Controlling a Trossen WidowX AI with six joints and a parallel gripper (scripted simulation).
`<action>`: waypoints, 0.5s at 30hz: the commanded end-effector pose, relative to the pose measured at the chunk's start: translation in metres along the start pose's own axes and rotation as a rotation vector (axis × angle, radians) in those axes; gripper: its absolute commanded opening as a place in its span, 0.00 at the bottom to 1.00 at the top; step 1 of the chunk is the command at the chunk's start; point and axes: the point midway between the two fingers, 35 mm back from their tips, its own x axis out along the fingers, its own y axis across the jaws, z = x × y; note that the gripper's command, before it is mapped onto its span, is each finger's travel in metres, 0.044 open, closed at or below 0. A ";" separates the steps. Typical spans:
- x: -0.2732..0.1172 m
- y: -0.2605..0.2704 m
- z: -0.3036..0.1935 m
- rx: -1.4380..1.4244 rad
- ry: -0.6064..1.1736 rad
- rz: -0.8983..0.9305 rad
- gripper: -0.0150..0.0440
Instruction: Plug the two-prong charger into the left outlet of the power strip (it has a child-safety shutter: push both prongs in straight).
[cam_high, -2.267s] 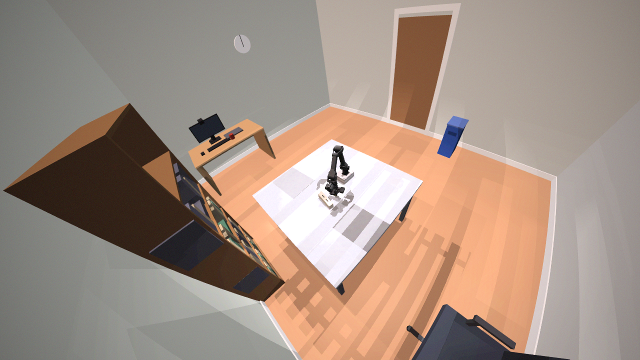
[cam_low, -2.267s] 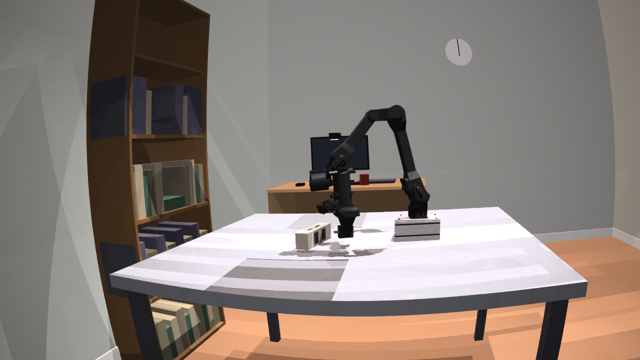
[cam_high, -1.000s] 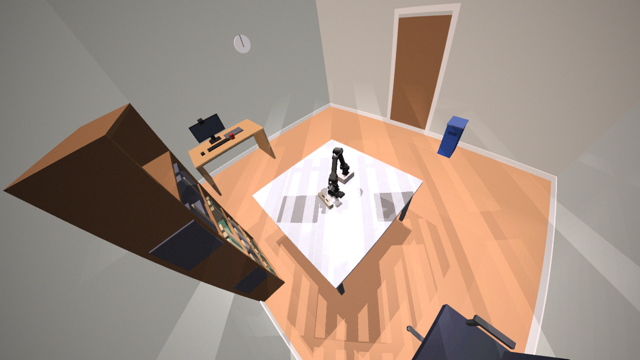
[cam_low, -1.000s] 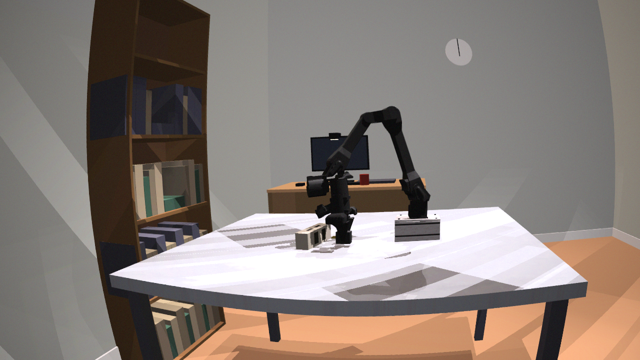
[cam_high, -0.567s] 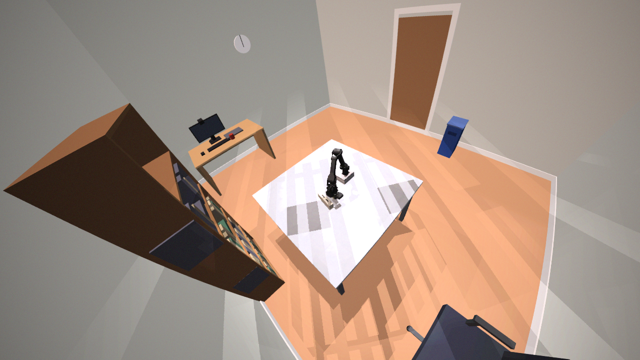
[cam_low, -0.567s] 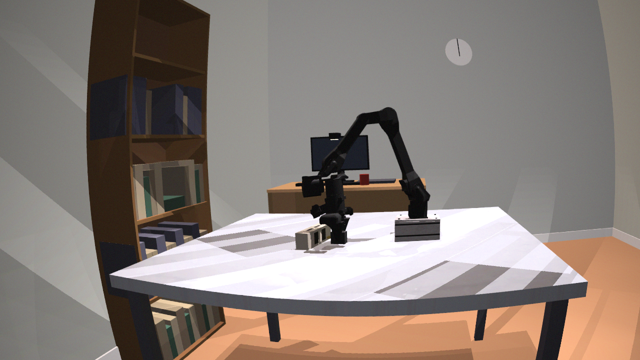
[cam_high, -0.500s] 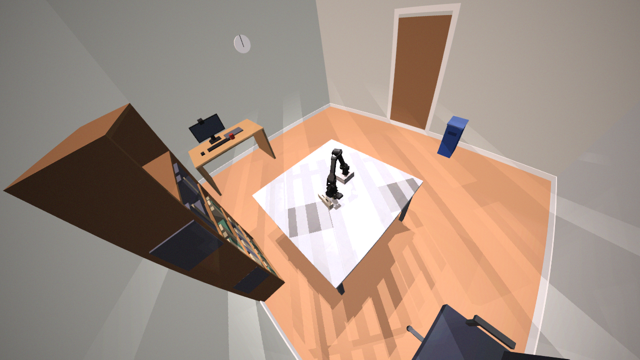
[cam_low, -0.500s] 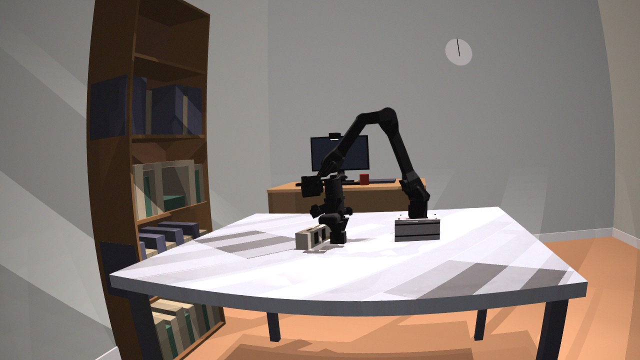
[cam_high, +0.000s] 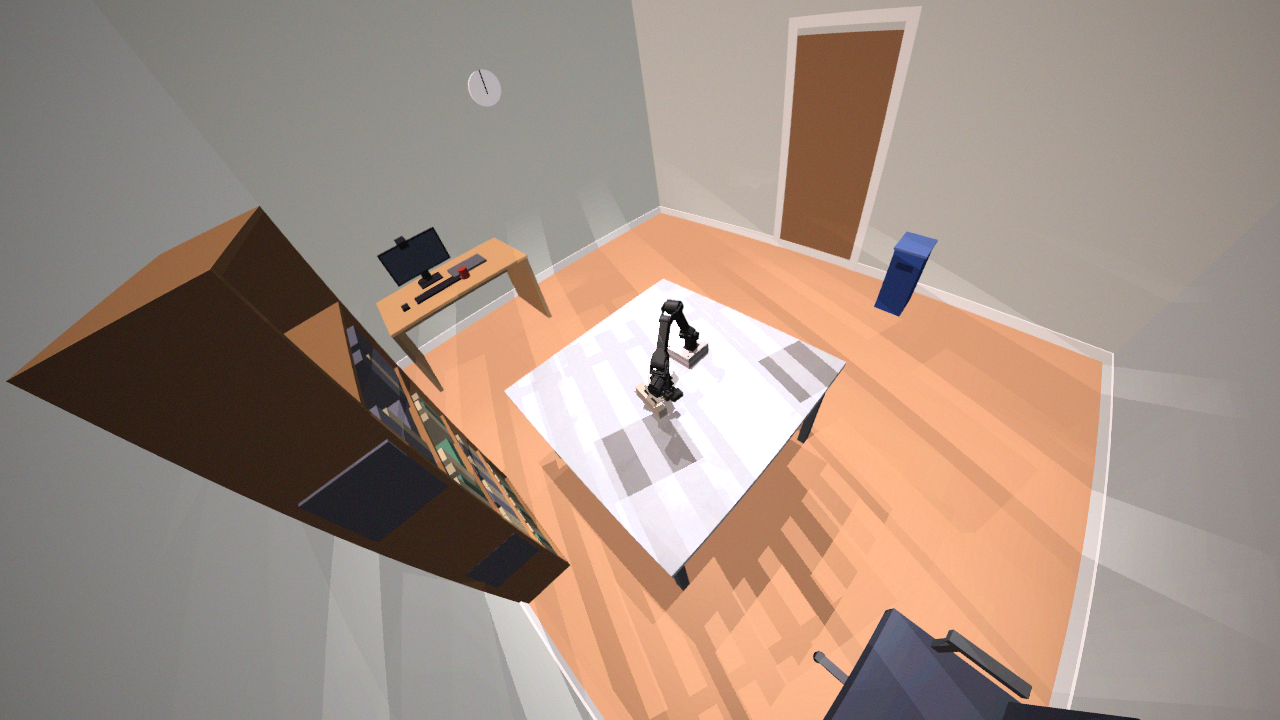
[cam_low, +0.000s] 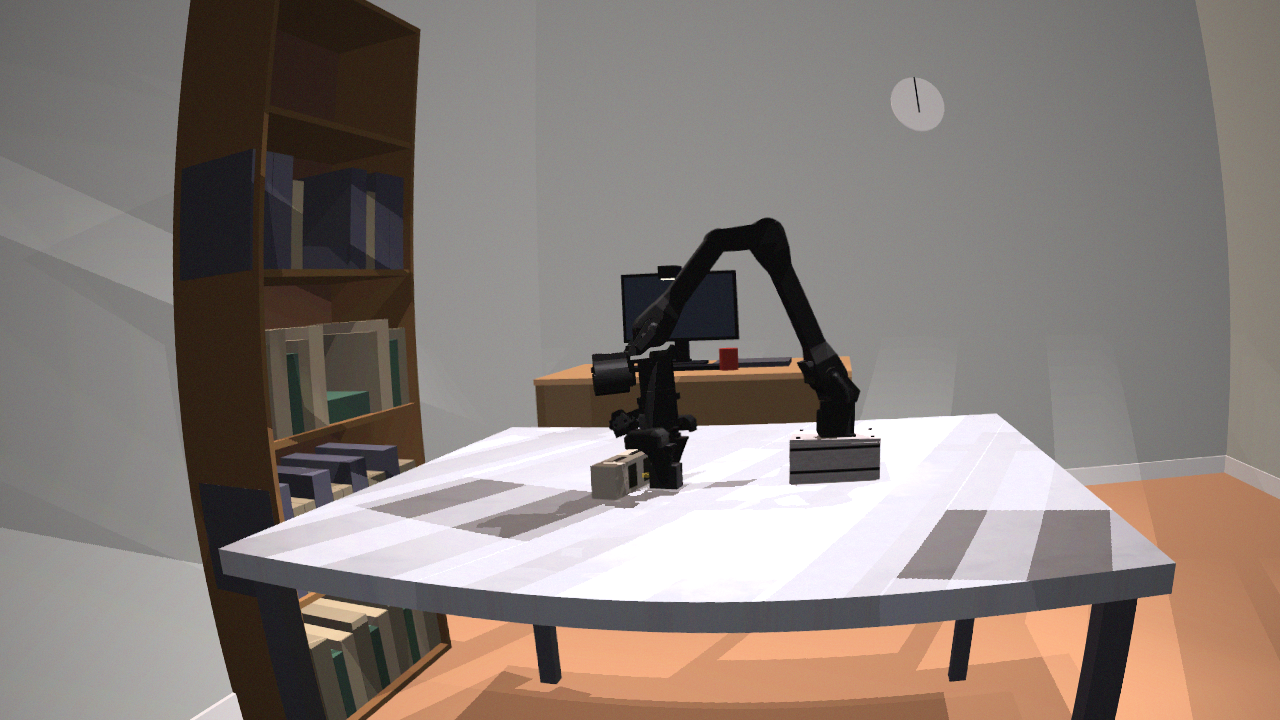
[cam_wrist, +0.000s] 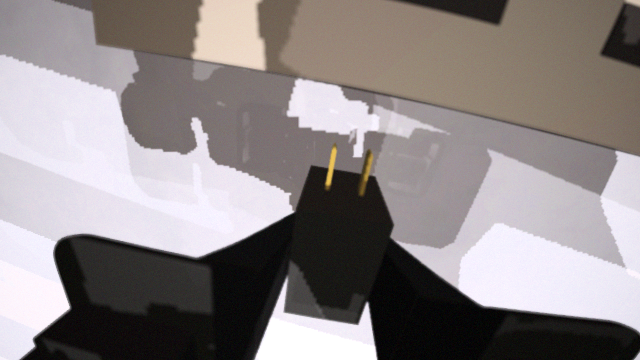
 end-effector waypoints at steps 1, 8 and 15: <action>0.001 -0.001 0.004 0.015 0.007 -0.002 0.25; 0.002 0.000 0.009 0.025 0.007 -0.001 0.25; 0.002 0.000 0.010 0.027 0.007 -0.001 0.25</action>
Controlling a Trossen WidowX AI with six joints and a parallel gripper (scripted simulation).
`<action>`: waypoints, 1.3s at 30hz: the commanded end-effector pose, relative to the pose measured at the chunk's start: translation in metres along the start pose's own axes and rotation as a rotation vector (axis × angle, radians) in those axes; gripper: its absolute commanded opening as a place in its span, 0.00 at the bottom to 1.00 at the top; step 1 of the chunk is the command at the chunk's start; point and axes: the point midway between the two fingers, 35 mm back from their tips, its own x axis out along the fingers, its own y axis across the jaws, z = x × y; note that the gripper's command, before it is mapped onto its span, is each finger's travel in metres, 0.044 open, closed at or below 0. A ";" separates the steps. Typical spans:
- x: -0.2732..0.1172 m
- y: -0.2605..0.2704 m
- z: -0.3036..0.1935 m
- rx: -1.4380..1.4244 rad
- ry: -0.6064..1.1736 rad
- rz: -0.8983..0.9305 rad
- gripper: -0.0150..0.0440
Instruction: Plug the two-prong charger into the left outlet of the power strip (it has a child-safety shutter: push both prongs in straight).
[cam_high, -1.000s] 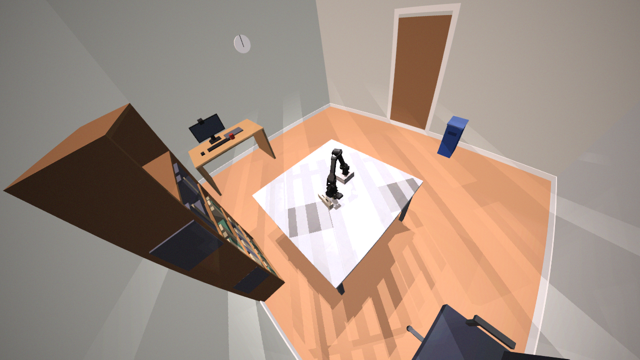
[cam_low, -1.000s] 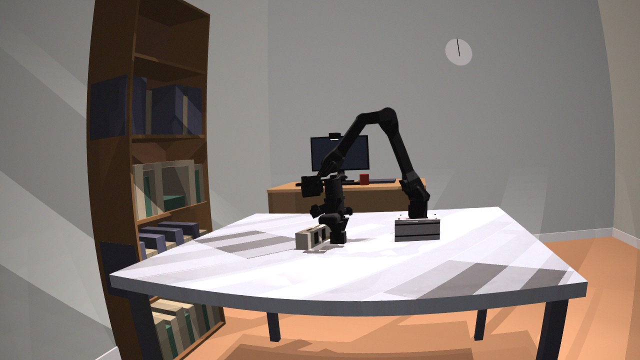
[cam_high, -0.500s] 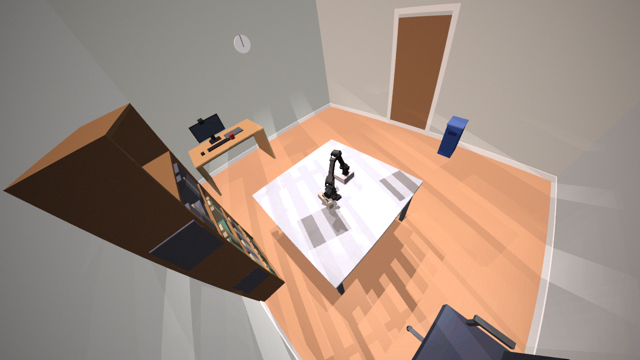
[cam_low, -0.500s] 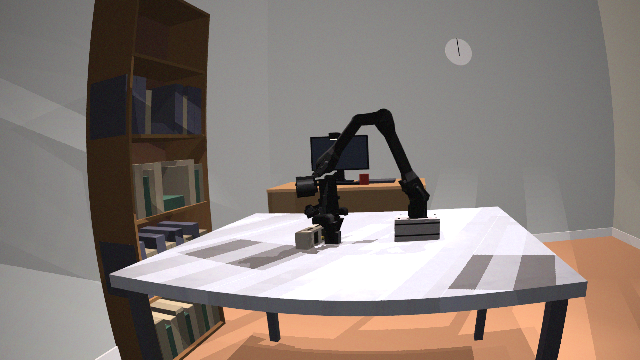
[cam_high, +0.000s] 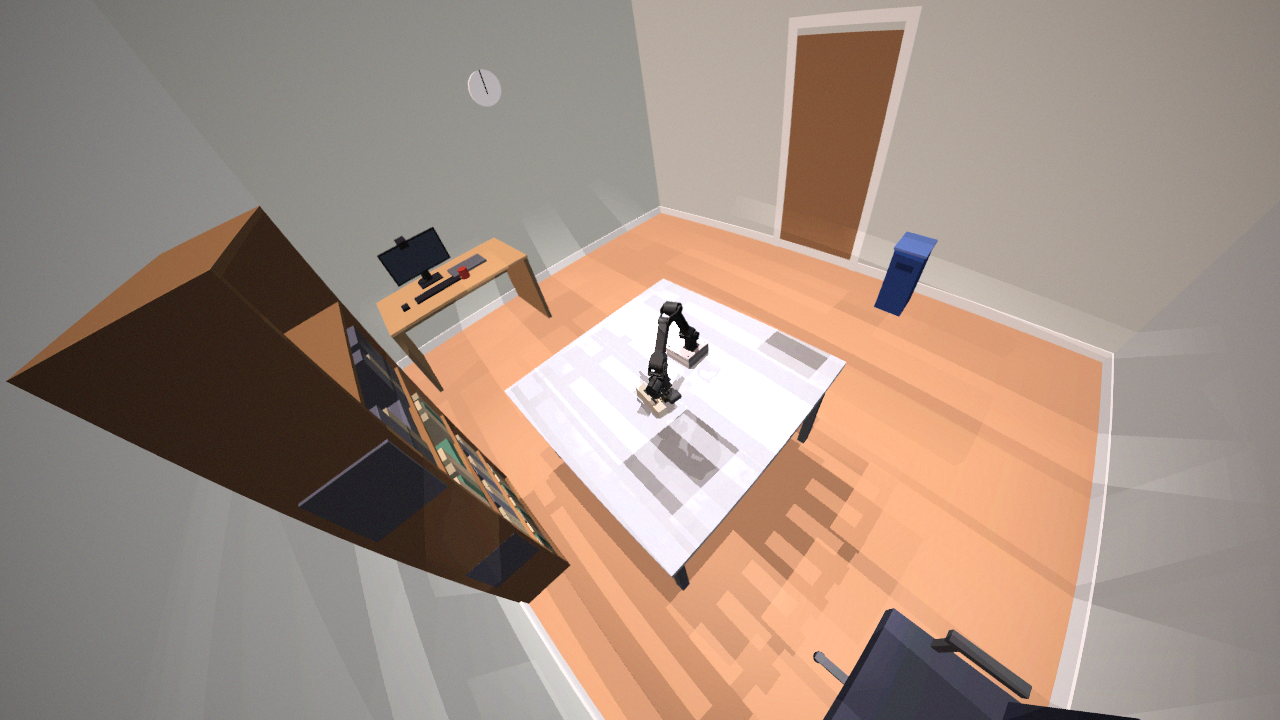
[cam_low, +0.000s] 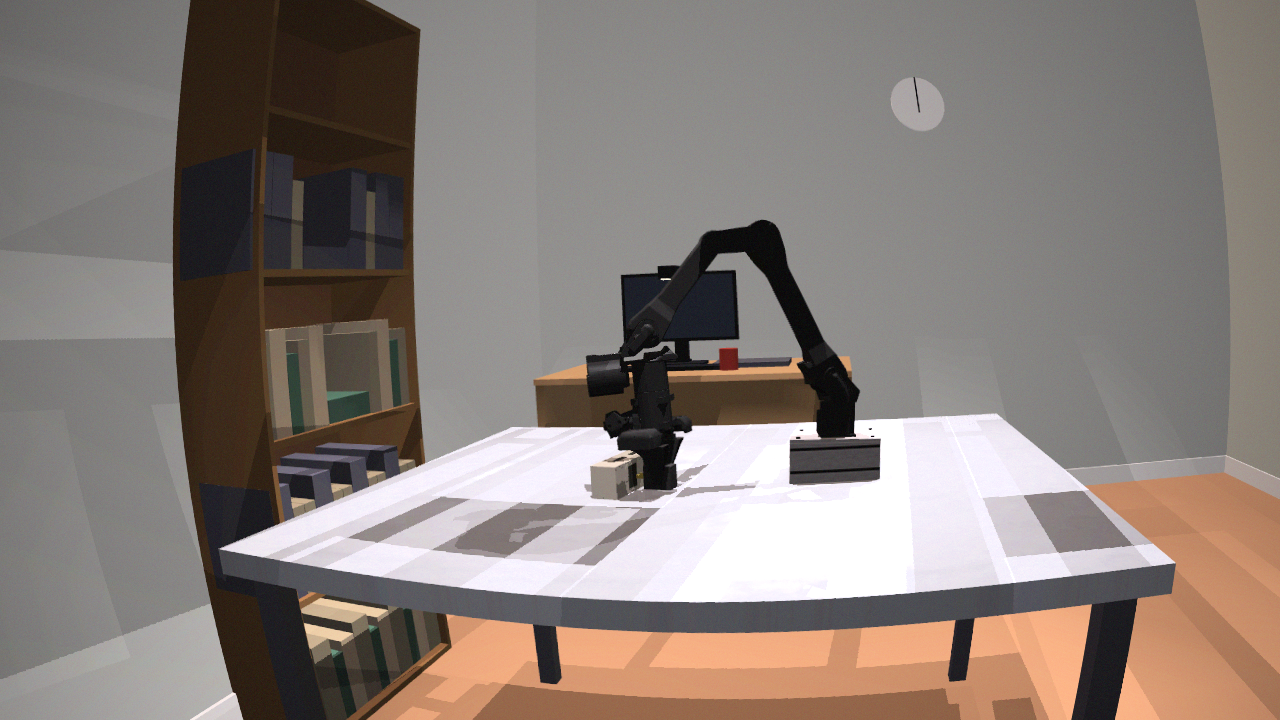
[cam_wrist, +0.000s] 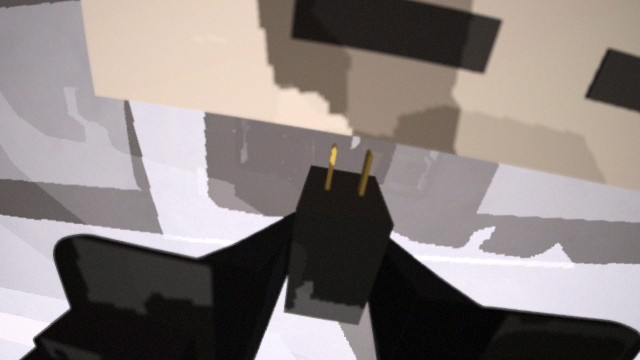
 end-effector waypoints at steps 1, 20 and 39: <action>0.001 0.000 -0.001 0.005 0.006 -0.002 0.25; 0.000 0.000 0.005 0.005 0.005 -0.002 0.25; 0.000 0.000 0.009 0.005 0.005 -0.002 0.25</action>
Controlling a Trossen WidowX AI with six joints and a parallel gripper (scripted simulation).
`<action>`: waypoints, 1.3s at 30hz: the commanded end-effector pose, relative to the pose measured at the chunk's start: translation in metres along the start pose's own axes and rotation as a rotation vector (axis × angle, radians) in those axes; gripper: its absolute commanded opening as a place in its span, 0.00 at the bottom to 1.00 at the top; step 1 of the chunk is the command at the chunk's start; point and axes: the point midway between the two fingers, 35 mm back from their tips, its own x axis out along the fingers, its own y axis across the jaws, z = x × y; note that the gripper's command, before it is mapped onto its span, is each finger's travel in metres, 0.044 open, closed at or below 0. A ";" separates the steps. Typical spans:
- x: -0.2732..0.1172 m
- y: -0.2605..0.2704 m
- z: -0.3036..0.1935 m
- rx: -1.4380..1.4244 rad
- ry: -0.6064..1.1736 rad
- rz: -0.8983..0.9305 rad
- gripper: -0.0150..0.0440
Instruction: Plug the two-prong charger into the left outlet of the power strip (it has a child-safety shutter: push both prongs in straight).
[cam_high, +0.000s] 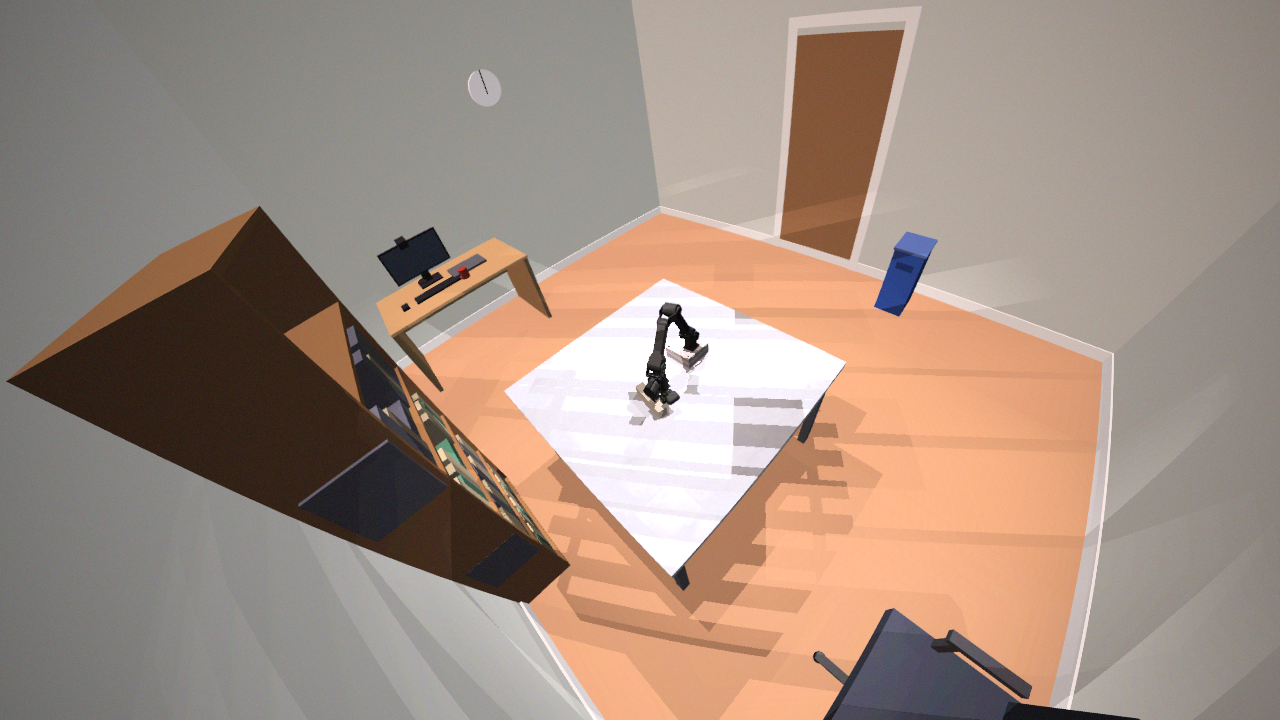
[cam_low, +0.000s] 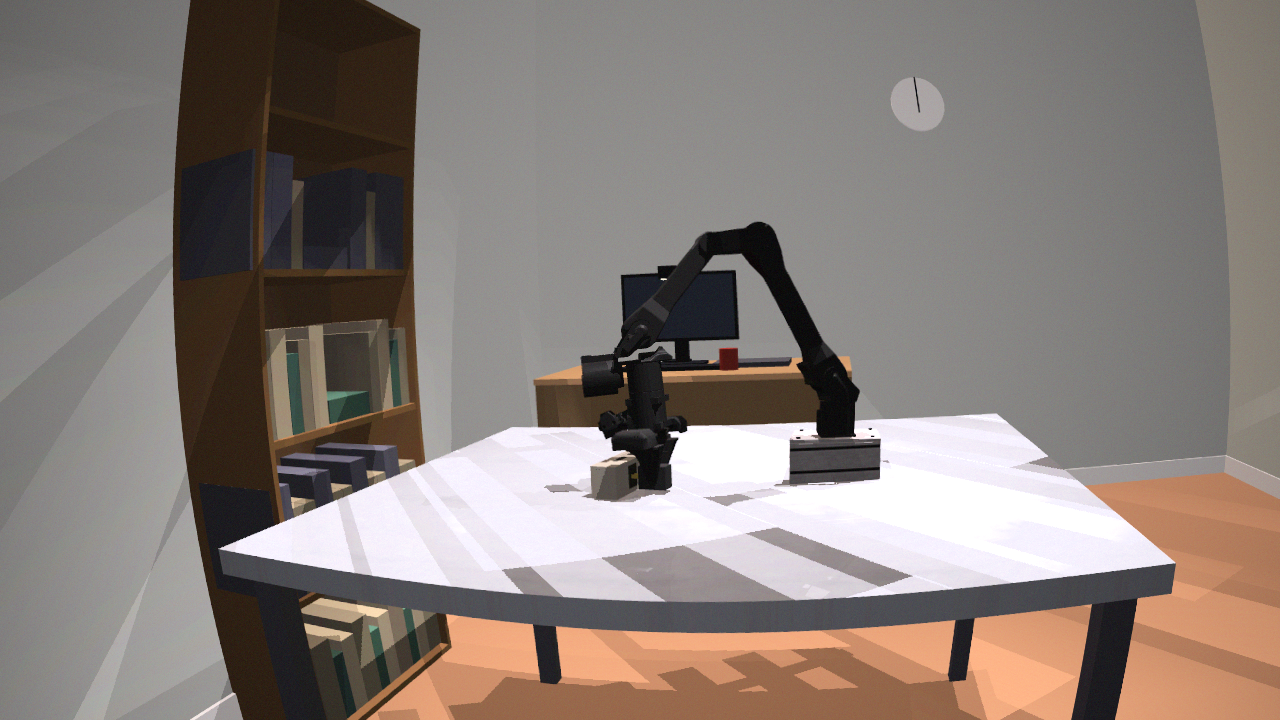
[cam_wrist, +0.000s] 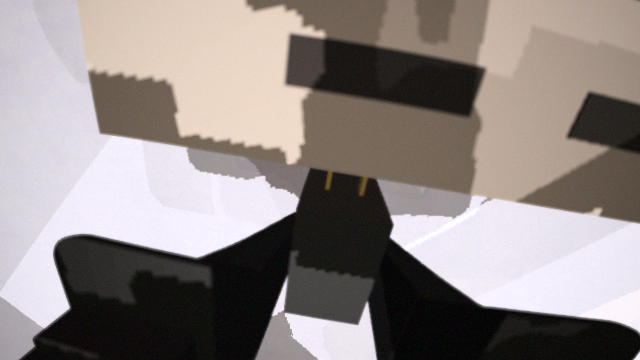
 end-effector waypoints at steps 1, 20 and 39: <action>0.000 -0.001 0.001 -0.003 0.003 -0.002 0.25; 0.000 -0.001 0.008 -0.003 0.002 -0.002 0.25; -0.001 -0.001 0.015 -0.003 0.002 -0.002 0.25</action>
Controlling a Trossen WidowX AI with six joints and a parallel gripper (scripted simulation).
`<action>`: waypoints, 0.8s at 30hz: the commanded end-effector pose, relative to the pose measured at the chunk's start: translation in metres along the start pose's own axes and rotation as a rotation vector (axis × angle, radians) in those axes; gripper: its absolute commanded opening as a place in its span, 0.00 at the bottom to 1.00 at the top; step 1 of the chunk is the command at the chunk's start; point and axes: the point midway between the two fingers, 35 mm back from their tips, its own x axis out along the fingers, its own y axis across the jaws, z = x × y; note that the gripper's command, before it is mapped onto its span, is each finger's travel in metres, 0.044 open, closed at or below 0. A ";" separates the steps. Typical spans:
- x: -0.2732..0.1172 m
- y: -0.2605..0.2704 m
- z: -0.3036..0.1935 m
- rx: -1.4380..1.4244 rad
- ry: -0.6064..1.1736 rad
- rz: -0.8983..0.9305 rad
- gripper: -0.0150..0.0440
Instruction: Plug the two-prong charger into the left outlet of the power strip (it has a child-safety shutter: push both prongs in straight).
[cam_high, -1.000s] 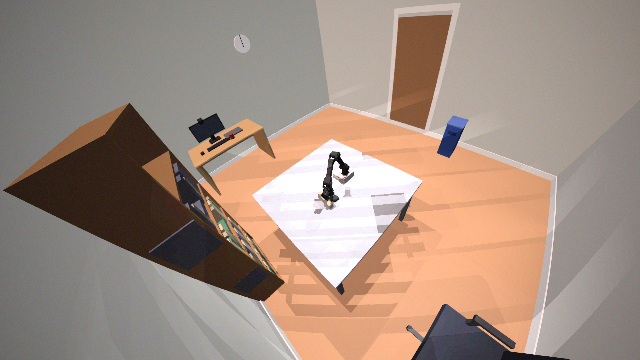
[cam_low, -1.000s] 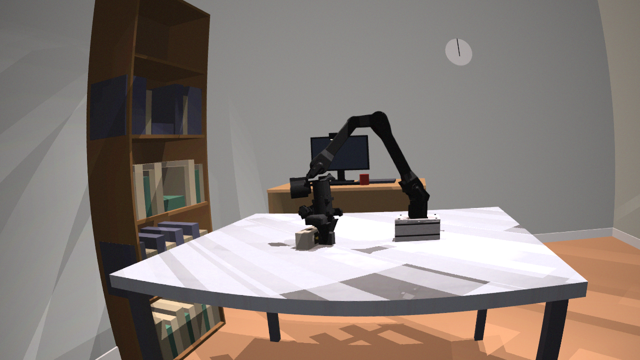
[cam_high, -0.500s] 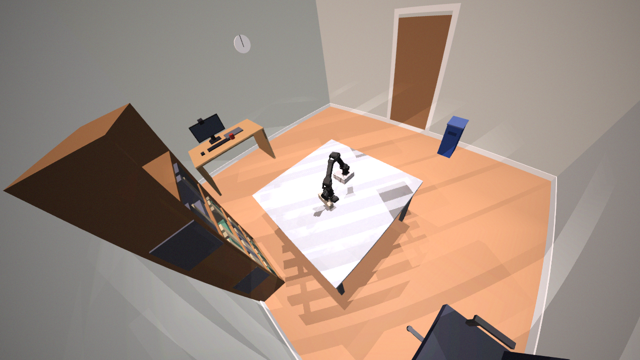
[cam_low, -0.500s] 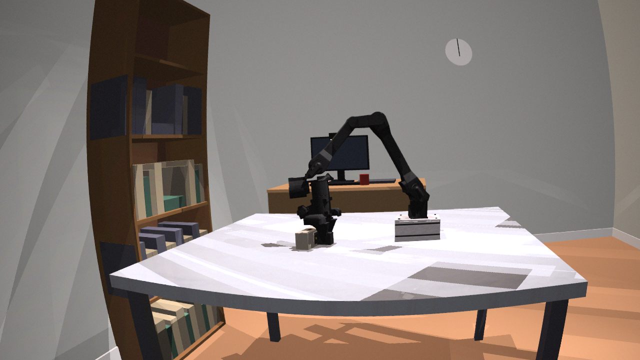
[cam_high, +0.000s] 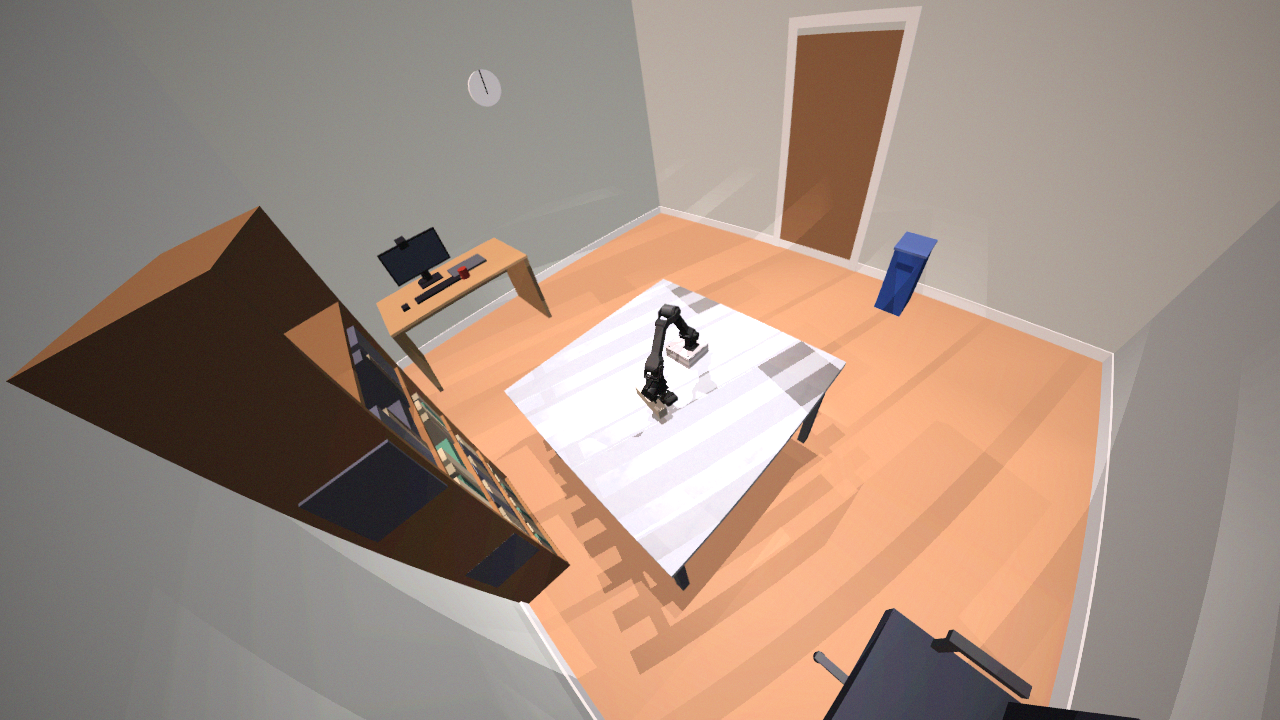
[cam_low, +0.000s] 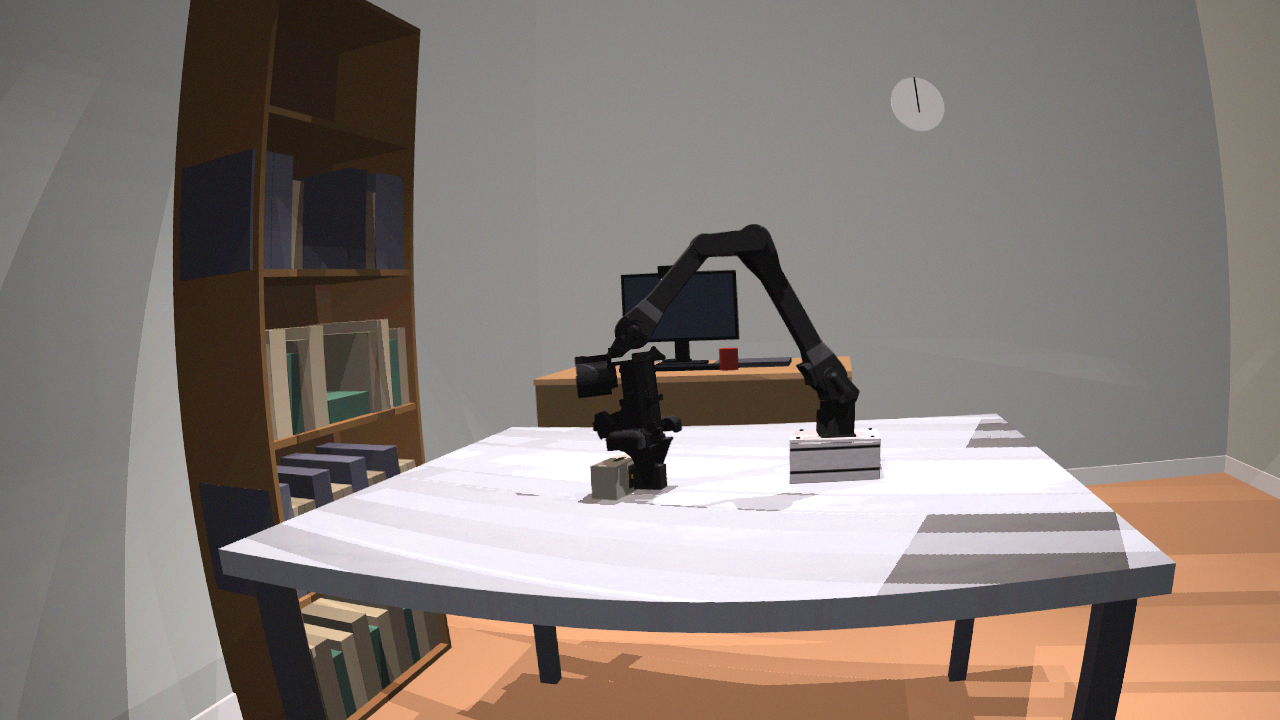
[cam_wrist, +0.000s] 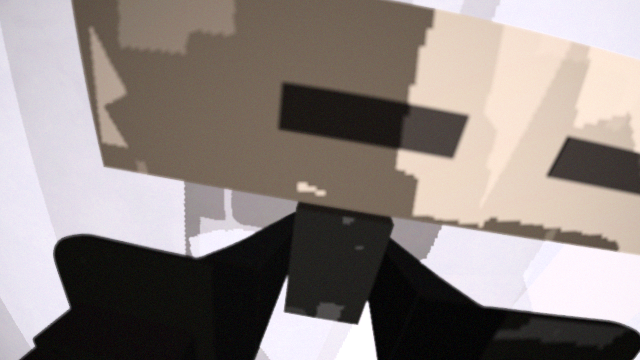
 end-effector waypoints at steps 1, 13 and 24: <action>0.000 0.000 0.005 0.000 -0.010 0.002 0.25; -0.001 0.000 0.010 0.000 -0.010 0.002 0.25; -0.001 0.000 0.015 0.000 -0.011 0.002 0.25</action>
